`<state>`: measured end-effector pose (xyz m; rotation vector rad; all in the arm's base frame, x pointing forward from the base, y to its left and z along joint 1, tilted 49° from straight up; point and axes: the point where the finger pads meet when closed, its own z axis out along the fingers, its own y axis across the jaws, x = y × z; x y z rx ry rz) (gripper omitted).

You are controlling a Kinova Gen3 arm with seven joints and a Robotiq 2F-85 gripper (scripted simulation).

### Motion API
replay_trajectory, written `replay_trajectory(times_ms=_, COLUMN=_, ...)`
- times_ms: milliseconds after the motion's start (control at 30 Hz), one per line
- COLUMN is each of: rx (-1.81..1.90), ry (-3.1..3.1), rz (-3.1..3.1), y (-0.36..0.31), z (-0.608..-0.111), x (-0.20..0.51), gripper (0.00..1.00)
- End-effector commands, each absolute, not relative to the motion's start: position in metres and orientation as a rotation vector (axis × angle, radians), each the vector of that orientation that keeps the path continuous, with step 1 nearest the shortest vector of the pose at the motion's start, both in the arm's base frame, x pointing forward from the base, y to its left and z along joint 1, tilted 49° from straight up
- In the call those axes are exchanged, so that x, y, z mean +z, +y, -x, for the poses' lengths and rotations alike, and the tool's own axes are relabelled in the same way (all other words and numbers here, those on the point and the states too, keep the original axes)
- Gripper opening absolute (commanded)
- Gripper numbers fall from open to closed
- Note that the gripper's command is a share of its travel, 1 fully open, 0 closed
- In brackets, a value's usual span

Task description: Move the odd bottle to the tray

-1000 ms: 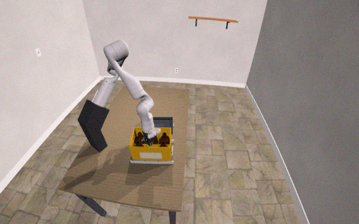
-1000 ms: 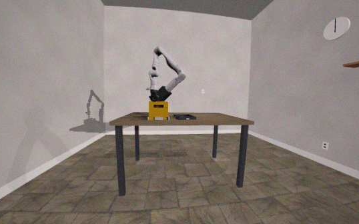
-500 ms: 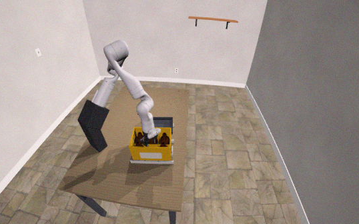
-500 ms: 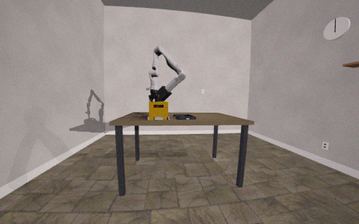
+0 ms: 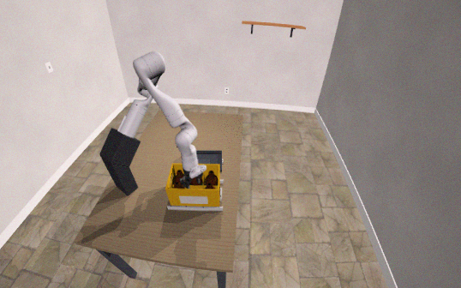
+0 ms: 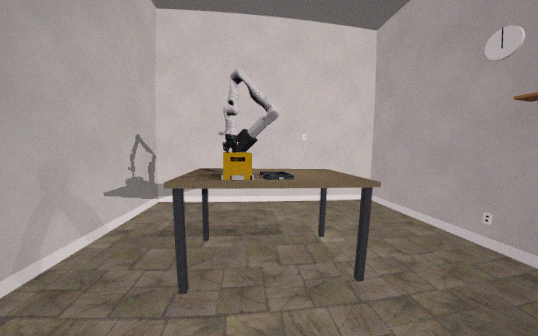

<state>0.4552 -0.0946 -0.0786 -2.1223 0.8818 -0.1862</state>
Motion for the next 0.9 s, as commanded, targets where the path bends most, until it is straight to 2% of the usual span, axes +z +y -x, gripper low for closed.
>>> replay_trajectory(times_ms=0, rx=-0.193, ry=0.891, rz=2.121, y=-0.097, z=-0.458, x=-0.08, gripper=0.64)
replay_trajectory(times_ms=867, rx=-0.19, ry=0.887, rz=2.121, y=-0.127, z=-0.435, x=-0.046, gripper=0.64)
